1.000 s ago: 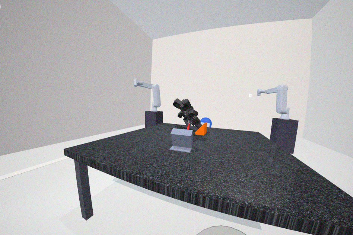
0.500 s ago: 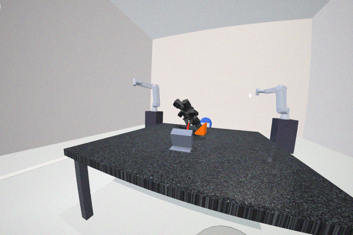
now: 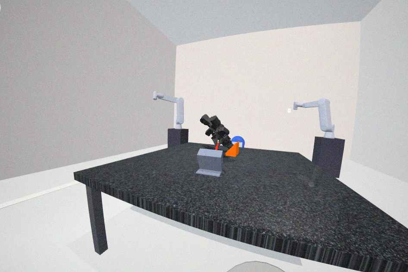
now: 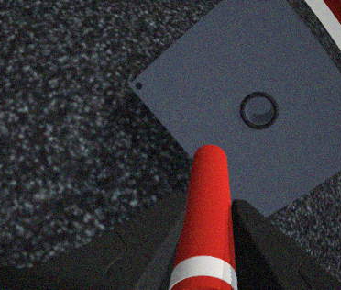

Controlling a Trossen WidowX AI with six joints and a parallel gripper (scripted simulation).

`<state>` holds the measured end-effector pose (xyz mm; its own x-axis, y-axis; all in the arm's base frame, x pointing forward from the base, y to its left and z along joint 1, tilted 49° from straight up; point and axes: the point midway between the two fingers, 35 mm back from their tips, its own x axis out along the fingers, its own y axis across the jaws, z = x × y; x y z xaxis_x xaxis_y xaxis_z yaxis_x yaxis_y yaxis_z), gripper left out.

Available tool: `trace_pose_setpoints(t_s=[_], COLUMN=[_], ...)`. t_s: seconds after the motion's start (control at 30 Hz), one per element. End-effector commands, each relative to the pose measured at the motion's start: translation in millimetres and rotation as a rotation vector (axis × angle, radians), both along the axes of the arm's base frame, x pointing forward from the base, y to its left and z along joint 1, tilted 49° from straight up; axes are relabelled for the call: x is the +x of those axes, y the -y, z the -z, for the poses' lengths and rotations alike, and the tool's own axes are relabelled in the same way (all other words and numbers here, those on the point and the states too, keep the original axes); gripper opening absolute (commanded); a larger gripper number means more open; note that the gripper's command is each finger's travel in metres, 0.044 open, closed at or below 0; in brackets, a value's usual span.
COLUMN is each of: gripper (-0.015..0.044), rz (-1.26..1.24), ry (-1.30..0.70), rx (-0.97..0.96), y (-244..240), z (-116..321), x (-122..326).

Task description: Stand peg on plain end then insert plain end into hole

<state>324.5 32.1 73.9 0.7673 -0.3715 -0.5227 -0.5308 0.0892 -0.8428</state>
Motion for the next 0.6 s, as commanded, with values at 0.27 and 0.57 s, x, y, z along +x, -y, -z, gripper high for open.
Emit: trace_pose_setpoints(t_s=[0.27, 0.57], gripper=[0.0, 0.0], rz=[-0.032, -0.052], ry=[0.023, 0.045], rx=[-0.014, -0.026], y=[1, 3], z=[3, 4], x=[12, 20])
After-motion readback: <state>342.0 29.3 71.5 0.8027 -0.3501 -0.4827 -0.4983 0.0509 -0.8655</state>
